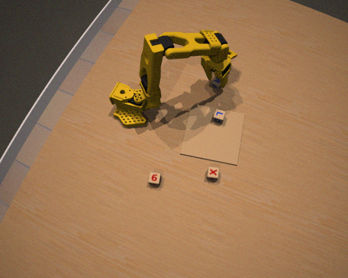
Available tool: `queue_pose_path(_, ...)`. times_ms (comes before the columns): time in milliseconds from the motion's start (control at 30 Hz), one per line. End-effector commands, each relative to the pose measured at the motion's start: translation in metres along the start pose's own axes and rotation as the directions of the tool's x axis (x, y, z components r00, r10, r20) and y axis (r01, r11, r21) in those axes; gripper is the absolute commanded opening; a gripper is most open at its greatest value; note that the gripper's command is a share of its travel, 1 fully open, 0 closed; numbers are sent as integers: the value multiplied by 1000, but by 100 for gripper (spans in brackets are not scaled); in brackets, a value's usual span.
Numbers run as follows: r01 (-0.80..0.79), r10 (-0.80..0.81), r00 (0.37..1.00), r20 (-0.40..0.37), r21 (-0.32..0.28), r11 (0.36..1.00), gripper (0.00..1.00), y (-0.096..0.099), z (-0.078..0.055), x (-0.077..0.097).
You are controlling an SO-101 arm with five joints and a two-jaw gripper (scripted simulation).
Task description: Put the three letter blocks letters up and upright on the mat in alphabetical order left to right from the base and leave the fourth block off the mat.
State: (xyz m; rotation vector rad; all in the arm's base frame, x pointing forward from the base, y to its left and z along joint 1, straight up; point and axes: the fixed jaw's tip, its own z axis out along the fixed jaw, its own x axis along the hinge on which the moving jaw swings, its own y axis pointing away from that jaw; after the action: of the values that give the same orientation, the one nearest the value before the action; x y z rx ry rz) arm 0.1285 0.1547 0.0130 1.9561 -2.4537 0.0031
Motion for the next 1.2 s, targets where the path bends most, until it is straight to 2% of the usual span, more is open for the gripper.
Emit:
queue_pose_path(0,-1,0,999,53,28,1000,18,-7,-10,-8)
queue_pose_path(800,-1,0,999,53,29,1000,12,-10,-10,-8)
queue_pose_path(1167,-1,0,999,53,29,1000,0,-10,-10,-8)
